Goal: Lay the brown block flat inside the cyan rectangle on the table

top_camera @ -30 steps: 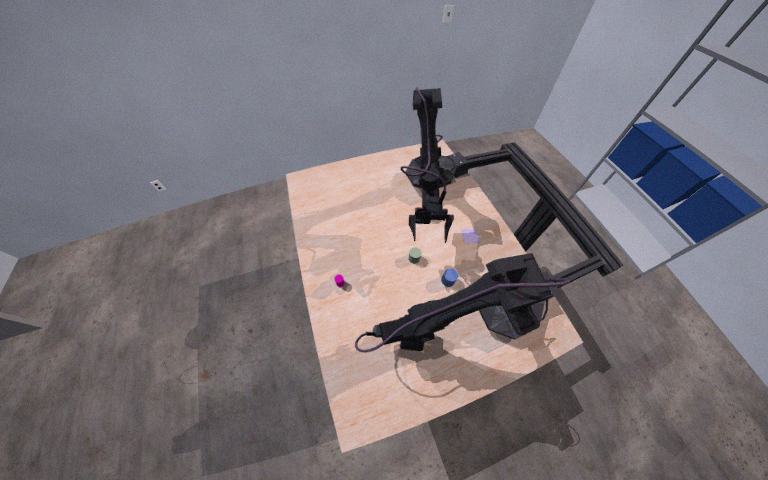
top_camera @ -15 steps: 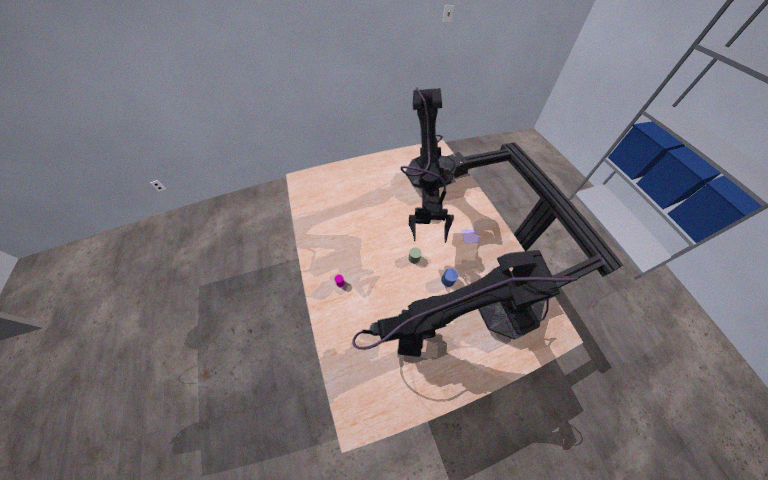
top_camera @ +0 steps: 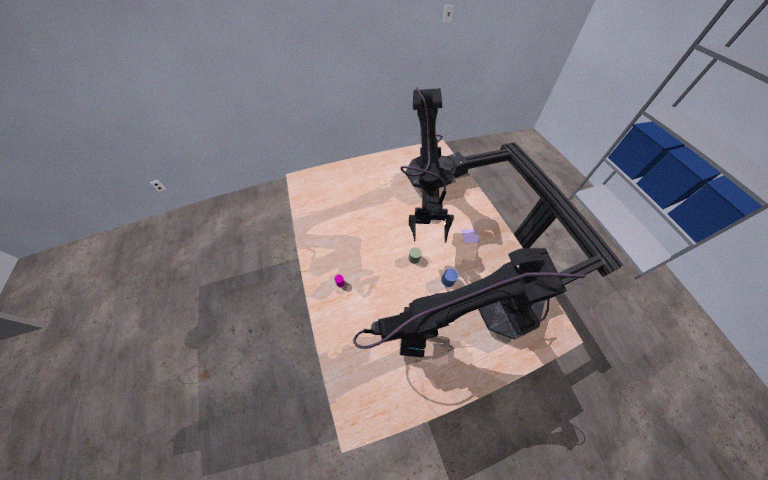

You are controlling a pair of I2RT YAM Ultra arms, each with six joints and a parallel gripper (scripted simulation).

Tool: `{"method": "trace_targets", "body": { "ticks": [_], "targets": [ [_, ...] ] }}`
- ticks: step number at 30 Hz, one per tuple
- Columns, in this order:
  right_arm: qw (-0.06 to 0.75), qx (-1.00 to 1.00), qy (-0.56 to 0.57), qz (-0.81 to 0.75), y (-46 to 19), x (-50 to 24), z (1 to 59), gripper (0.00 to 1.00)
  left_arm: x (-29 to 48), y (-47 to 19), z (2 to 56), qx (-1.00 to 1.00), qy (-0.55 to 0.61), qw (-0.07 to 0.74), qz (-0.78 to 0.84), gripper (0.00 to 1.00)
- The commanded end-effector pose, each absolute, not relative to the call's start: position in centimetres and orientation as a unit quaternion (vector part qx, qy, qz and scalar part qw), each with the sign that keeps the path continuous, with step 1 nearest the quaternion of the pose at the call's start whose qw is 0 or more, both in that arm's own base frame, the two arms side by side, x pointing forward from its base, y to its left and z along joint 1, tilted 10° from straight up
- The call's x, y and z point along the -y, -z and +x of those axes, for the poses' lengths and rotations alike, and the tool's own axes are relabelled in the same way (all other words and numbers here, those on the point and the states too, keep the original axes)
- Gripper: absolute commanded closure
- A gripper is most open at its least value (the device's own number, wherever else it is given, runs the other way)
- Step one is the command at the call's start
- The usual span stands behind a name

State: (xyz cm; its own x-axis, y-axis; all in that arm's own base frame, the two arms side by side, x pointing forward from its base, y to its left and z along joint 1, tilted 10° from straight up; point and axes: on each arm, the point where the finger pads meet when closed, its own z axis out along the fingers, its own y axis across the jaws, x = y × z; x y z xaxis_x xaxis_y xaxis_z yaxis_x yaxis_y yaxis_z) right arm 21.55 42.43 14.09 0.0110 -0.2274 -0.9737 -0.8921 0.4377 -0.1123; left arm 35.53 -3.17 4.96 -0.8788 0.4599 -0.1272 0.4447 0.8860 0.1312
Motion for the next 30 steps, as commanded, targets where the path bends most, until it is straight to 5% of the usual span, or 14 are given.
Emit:
{"method": "trace_targets", "body": {
  "ticks": [1, 15, 30],
  "targets": [
    [0.577, -0.62, -0.307, -0.434, -15.7, -42.8, 21.7, 0.0, 3.3, -4.9, 35.4, -0.969, -0.043, 0.073, 0.233, 0.0],
    [0.577, -0.62, -0.307, -0.434, -15.7, -42.8, 21.7, 0.0, 3.7, -8.1, 34.9, -0.946, -0.033, 0.301, 0.114, 0.0],
    [0.577, -0.62, -0.307, -0.434, -15.7, -42.8, 21.7, 0.0, 3.7, -8.5, 31.4, -0.919, -0.022, 0.389, 0.062, 0.0]
  ]
}}
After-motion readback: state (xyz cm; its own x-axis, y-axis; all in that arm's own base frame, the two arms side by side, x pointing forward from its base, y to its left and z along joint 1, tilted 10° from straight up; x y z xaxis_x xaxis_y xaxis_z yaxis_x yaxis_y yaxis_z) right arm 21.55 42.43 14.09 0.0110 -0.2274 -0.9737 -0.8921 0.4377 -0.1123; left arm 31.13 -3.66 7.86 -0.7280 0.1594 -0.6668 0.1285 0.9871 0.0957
